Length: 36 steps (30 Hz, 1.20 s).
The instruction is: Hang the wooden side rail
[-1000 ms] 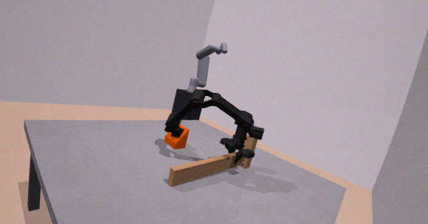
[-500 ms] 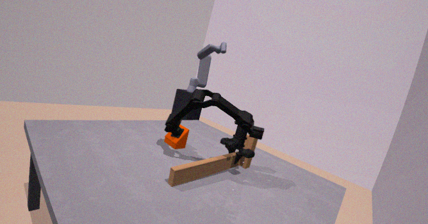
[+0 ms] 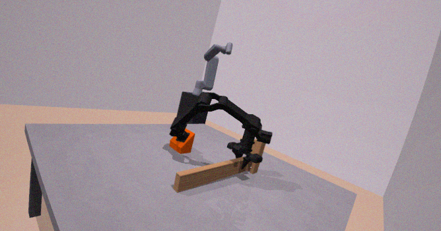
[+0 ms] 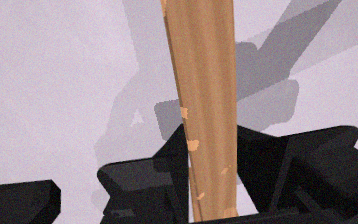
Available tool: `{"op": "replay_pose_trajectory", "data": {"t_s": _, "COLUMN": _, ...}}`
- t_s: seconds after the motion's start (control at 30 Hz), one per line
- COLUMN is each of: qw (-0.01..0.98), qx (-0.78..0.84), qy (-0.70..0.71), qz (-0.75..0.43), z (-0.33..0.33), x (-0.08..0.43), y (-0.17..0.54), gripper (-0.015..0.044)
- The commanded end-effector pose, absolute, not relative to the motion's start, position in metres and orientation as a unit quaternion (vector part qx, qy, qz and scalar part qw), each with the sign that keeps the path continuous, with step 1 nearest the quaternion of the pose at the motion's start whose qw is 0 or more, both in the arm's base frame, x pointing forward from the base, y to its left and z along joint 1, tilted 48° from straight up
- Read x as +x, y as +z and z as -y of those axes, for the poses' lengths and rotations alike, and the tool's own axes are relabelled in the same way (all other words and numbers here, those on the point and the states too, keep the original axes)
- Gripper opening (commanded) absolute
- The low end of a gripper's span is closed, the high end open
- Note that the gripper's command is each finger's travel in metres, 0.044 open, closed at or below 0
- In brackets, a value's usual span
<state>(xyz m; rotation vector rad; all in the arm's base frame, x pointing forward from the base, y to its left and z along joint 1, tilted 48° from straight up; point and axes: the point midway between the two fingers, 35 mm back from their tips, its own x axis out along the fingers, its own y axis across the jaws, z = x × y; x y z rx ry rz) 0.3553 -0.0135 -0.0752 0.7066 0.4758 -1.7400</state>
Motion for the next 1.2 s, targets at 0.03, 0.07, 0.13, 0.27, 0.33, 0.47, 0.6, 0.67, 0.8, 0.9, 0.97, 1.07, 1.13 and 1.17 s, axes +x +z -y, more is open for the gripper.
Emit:
{"op": "replay_pose_trajectory", "data": {"t_s": 0.03, "qw": 0.568, "qx": 0.304, "qy": -0.737, "qz": -0.203, "z": 0.0083, "x": 0.3570, "y": -0.0752, "gripper": 0.0000}}
{"op": "replay_pose_trajectory", "data": {"t_s": 0.07, "qw": 0.568, "qx": 0.304, "qy": -0.737, "qz": -0.203, "z": 0.0082, "x": 0.3571, "y": -0.0752, "gripper": 0.0000}}
{"op": "replay_pose_trajectory", "data": {"t_s": 0.13, "qw": 0.568, "qx": 0.304, "qy": -0.737, "qz": -0.203, "z": 0.0079, "x": 0.3572, "y": -0.0752, "gripper": 0.0000}}
{"op": "replay_pose_trajectory", "data": {"t_s": 0.27, "qw": 0.568, "qx": 0.304, "qy": -0.737, "qz": -0.203, "z": 0.0072, "x": 0.3569, "y": -0.0752, "gripper": 0.0000}}
{"op": "replay_pose_trajectory", "data": {"t_s": 0.33, "qw": 0.568, "qx": 0.304, "qy": -0.737, "qz": -0.203, "z": 0.0070, "x": 0.3567, "y": -0.0754, "gripper": 0.0000}}
{"op": "replay_pose_trajectory", "data": {"t_s": 0.47, "qw": 0.568, "qx": 0.304, "qy": -0.737, "qz": -0.203, "z": 0.0069, "x": 0.3563, "y": -0.0760, "gripper": 0.0000}}
{"op": "replay_pose_trajectory", "data": {"t_s": 0.6, "qw": 0.568, "qx": 0.304, "qy": -0.737, "qz": -0.203, "z": 0.0069, "x": 0.3559, "y": -0.0766, "gripper": 0.0000}}
{"op": "replay_pose_trajectory", "data": {"t_s": 0.67, "qw": 0.568, "qx": 0.304, "qy": -0.737, "qz": -0.203, "z": 0.0069, "x": 0.3559, "y": -0.0769, "gripper": 0.0000}}
{"op": "replay_pose_trajectory", "data": {"t_s": 0.8, "qw": 0.568, "qx": 0.304, "qy": -0.737, "qz": -0.203, "z": 0.0070, "x": 0.3563, "y": -0.0775, "gripper": 0.0000}}
{"op": "replay_pose_trajectory", "data": {"t_s": 0.9, "qw": 0.568, "qx": 0.304, "qy": -0.737, "qz": -0.203, "z": 0.0068, "x": 0.3566, "y": -0.0777, "gripper": 0.0000}}
{"op": "replay_pose_trajectory", "data": {"t_s": 0.97, "qw": 0.568, "qx": 0.304, "qy": -0.737, "qz": -0.203, "z": 0.0066, "x": 0.3568, "y": -0.0777, "gripper": 0.0000}}
{"op": "replay_pose_trajectory", "data": {"t_s": 1.07, "qw": 0.568, "qx": 0.304, "qy": -0.737, "qz": -0.203, "z": 0.0063, "x": 0.3571, "y": -0.0777, "gripper": 0.0000}}
{"op": "replay_pose_trajectory", "data": {"t_s": 1.13, "qw": 0.568, "qx": 0.304, "qy": -0.737, "qz": -0.203, "z": 0.0062, "x": 0.3573, "y": -0.0777, "gripper": 0.0000}}
{"op": "replay_pose_trajectory", "data": {"t_s": 1.17, "qw": 0.568, "qx": 0.304, "qy": -0.737, "qz": -0.203, "z": 0.0061, "x": 0.3574, "y": -0.0777, "gripper": 0.0000}}
